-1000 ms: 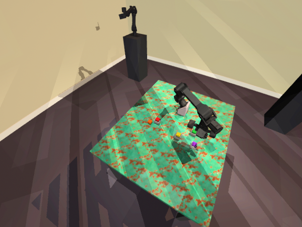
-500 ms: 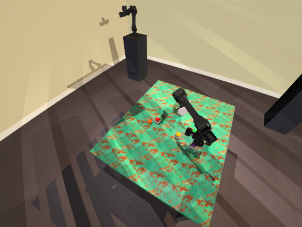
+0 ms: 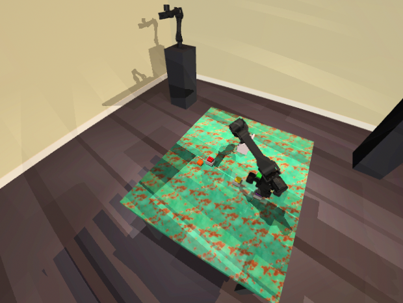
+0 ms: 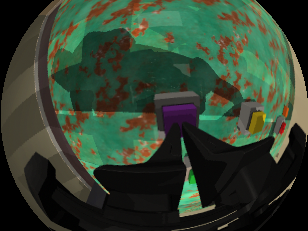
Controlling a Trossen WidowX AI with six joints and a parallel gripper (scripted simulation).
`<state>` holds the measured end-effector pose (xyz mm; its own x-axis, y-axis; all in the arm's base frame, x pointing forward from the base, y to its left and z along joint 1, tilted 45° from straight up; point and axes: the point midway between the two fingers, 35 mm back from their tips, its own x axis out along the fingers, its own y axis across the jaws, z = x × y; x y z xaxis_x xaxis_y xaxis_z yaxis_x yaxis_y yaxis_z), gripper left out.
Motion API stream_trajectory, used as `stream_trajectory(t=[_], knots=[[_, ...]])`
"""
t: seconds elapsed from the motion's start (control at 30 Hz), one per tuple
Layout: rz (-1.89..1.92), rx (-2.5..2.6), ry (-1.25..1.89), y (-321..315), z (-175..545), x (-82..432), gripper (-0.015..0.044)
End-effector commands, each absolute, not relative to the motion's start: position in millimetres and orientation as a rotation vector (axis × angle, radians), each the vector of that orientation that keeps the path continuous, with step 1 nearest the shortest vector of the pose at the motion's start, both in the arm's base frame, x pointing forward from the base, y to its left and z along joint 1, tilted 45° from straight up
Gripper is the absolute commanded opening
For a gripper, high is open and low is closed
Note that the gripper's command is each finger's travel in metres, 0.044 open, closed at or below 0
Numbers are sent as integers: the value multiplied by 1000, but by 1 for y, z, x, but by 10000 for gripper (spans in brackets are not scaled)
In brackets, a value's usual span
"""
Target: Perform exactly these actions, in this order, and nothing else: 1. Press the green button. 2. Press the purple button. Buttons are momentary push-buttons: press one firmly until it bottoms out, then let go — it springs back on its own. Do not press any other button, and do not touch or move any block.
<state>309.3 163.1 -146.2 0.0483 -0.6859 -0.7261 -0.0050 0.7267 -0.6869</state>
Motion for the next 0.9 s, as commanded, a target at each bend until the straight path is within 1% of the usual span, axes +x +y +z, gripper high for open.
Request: stream_trajectory(t=[0.0, 0.77, 0.87], knots=[[-573, -616, 1449, 156, -151, 309, 20], [-574, -617, 1448, 151, -156, 309, 20], [-571, -614, 1449, 169, -139, 308, 20]])
